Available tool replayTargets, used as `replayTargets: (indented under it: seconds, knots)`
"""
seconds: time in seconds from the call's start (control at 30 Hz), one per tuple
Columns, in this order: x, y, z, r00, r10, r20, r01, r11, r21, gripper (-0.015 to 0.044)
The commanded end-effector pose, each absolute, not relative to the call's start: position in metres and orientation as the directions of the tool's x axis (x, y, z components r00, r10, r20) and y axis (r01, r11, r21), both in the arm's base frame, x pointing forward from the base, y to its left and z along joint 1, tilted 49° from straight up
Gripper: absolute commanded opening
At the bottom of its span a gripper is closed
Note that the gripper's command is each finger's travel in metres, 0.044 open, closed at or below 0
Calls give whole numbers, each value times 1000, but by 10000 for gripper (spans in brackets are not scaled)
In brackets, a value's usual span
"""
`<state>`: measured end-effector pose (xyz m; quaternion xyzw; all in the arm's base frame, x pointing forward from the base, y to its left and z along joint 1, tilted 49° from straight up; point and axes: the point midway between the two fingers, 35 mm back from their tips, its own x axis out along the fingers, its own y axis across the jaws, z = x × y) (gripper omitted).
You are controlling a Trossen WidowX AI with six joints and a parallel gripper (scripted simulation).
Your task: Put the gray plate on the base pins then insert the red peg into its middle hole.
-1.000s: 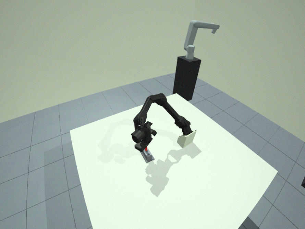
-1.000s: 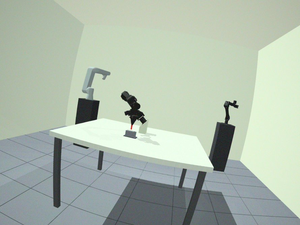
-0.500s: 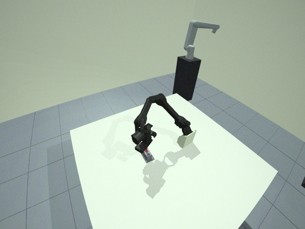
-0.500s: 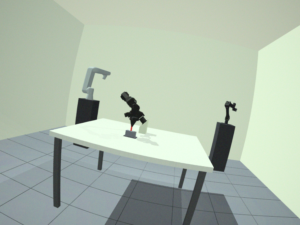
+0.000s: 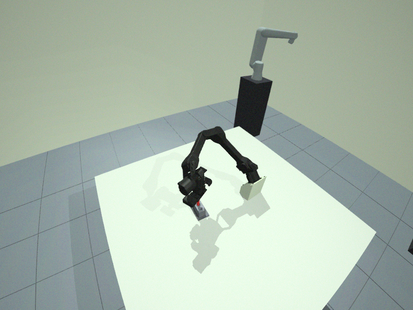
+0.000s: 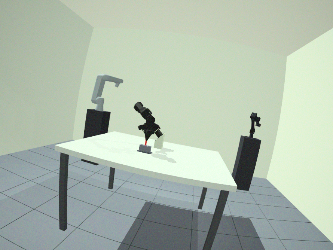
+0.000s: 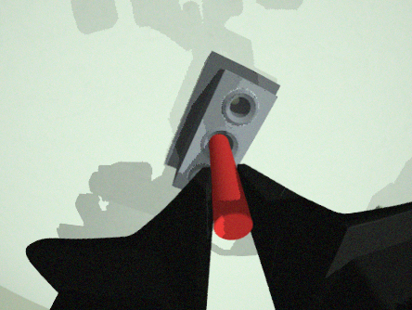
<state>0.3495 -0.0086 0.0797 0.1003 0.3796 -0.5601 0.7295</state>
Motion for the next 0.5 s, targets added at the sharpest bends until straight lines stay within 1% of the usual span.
replayTargets:
  seconds: [0.0,0.47]
  knots:
    - [348,-10,79,84,-741,-666,894,352,-279,0]
    - [348,-10,78,84,-741,-666,894,352,-279,0]
